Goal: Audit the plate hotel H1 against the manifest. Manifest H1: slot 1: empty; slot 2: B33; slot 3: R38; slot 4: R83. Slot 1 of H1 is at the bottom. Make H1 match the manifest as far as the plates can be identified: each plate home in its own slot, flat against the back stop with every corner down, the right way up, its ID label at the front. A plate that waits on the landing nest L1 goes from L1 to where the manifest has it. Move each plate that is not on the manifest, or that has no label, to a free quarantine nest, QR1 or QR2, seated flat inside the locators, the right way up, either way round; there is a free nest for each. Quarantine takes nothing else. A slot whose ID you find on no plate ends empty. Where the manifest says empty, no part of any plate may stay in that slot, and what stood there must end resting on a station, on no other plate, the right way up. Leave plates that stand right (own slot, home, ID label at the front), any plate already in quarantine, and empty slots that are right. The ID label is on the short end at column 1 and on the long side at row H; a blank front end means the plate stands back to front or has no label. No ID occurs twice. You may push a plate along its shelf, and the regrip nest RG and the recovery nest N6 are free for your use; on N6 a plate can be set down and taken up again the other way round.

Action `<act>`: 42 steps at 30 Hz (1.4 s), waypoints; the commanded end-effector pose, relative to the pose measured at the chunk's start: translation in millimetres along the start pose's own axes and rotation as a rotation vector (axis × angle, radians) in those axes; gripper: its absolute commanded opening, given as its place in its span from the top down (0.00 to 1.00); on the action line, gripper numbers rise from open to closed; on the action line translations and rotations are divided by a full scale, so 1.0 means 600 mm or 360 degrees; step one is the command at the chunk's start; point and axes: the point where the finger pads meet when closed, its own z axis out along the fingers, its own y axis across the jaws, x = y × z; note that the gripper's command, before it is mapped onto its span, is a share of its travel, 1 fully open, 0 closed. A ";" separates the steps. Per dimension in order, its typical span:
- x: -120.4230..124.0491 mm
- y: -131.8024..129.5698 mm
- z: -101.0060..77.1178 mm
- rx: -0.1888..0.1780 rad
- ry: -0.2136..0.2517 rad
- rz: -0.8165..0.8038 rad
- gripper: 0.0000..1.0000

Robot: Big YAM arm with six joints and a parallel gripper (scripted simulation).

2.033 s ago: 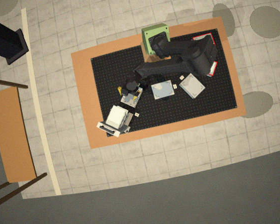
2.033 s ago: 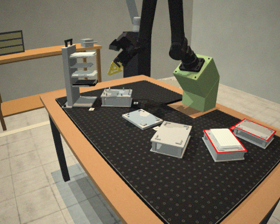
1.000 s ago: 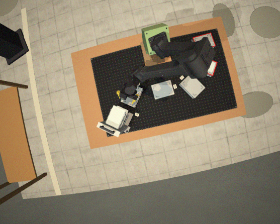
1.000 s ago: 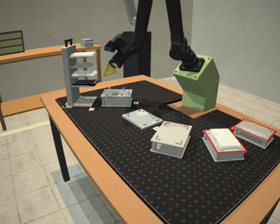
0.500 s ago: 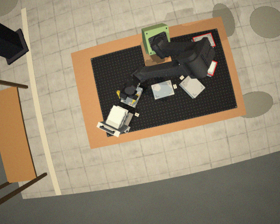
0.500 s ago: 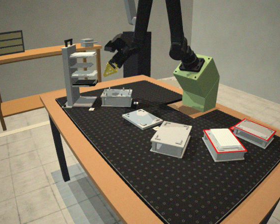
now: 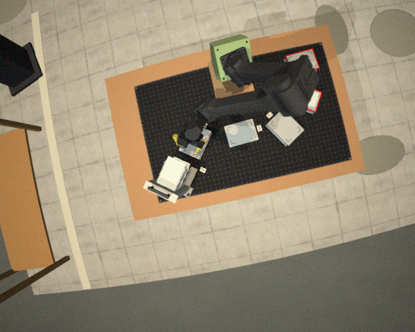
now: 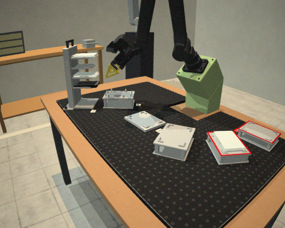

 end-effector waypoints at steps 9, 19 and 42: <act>-0.025 0.001 0.005 -0.0006 -0.0046 -0.0024 0.00; -0.025 0.001 0.005 -0.0006 -0.0046 -0.0024 0.00; -0.005 -0.001 -0.027 0.0003 -0.0070 -0.0040 0.00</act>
